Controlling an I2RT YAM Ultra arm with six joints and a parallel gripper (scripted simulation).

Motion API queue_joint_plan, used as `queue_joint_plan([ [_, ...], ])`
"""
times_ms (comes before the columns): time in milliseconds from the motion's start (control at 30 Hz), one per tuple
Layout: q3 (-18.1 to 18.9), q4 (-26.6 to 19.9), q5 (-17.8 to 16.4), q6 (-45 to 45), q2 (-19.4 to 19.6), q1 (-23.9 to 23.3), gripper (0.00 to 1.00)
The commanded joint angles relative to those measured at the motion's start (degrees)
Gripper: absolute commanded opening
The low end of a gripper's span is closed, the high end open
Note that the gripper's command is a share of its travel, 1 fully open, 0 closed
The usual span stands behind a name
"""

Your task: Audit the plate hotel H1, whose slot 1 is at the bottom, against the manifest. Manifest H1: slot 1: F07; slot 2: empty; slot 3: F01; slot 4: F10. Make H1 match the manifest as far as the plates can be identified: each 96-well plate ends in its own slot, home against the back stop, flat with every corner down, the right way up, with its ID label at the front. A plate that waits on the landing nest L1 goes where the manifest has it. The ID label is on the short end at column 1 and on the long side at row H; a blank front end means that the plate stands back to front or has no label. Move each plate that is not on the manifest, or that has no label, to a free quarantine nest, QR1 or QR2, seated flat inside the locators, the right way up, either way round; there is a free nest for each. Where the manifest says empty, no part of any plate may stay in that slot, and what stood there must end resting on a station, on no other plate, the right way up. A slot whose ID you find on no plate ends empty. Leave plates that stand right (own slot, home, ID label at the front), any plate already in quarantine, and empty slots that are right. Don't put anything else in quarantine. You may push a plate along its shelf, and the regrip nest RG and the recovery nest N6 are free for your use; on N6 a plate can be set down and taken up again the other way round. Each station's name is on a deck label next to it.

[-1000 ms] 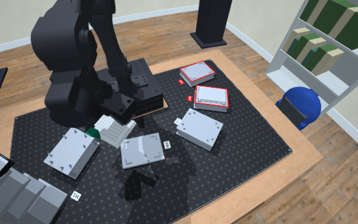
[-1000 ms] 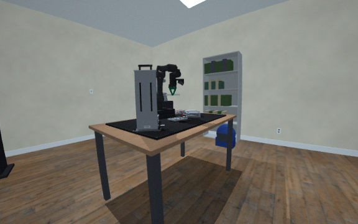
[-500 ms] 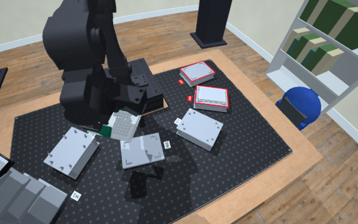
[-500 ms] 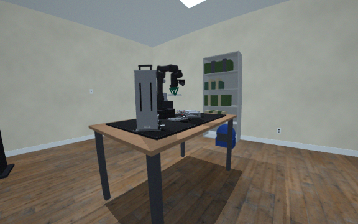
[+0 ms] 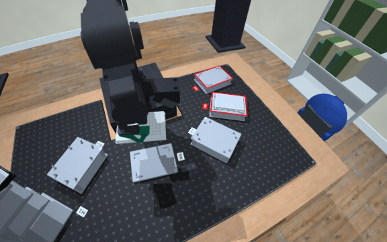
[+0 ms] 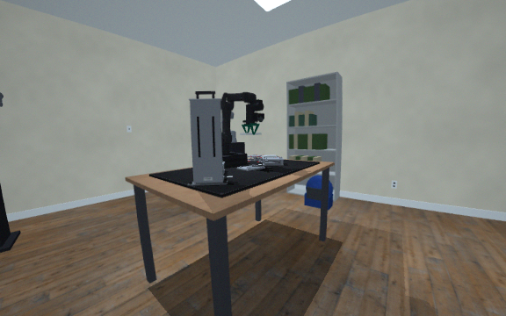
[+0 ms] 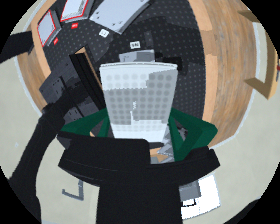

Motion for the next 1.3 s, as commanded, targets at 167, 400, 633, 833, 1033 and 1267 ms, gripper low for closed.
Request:
queue_joint_plan([
  [167, -0.46, 0.68, -0.03, -7.67, -1.00, 0.27, 0.86],
  [400, -4.73, 4.92, -0.04, -7.87, -1.04, 0.06, 0.86],
  [633, -7.46, 7.93, -0.04, -7.99, -0.77, -0.06, 0.86],
  [833, -10.60, 11.53, -0.05, -8.11, -0.31, -0.17, 0.86],
  [1033, -13.50, 15.12, -0.05, -8.21, 0.38, -0.28, 0.86],
  [1267, -15.93, 18.14, -0.05, -8.29, 0.96, -0.35, 0.86],
])
